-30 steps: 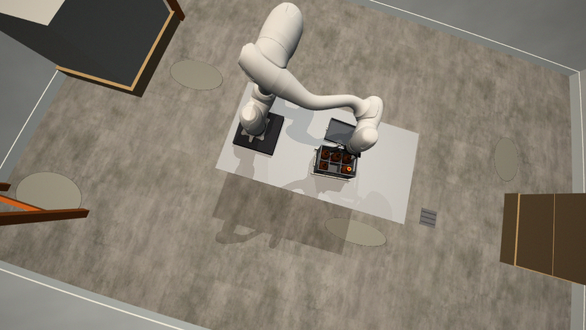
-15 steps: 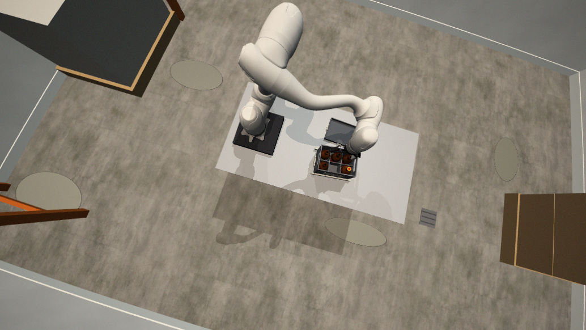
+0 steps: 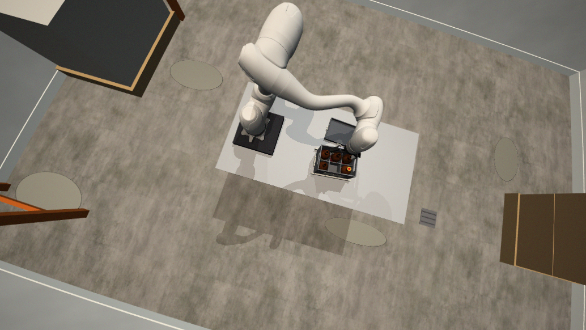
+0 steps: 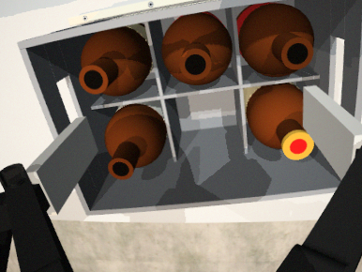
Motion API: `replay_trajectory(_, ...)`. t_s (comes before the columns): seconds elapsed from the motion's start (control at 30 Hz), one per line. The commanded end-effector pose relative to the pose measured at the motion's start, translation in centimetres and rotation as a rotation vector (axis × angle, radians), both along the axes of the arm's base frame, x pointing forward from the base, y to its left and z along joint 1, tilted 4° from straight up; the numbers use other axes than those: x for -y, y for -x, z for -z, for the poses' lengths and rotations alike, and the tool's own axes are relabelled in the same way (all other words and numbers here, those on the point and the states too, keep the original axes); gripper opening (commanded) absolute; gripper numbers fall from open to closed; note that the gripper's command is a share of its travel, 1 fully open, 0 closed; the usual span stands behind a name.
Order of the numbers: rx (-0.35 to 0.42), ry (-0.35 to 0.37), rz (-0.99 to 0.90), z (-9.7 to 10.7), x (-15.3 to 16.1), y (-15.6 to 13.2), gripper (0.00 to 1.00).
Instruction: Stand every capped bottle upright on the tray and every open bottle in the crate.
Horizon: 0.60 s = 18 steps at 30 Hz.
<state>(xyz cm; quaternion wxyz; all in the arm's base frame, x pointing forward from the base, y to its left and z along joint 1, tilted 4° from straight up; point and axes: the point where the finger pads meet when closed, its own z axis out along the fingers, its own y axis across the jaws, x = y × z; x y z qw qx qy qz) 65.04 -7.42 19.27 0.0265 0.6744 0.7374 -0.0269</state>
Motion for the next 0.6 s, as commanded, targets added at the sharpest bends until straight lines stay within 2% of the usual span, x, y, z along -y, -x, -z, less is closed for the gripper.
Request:
replay_trajectory(0.0, 0.000, 0.000, 0.000, -0.01, 0.00, 0.00, 1.00)
replay_trajectory(0.5, 0.000, 0.000, 0.000, -0.01, 0.00, 0.00, 1.00)
replay_trajectory(0.53, -0.001, 0.000, -0.013, 0.00, 0.20, -0.26, 0.38)
replay_trajectory(0.57, -0.002, 0.000, -0.026, 0.01, 0.40, -0.53, 0.38)
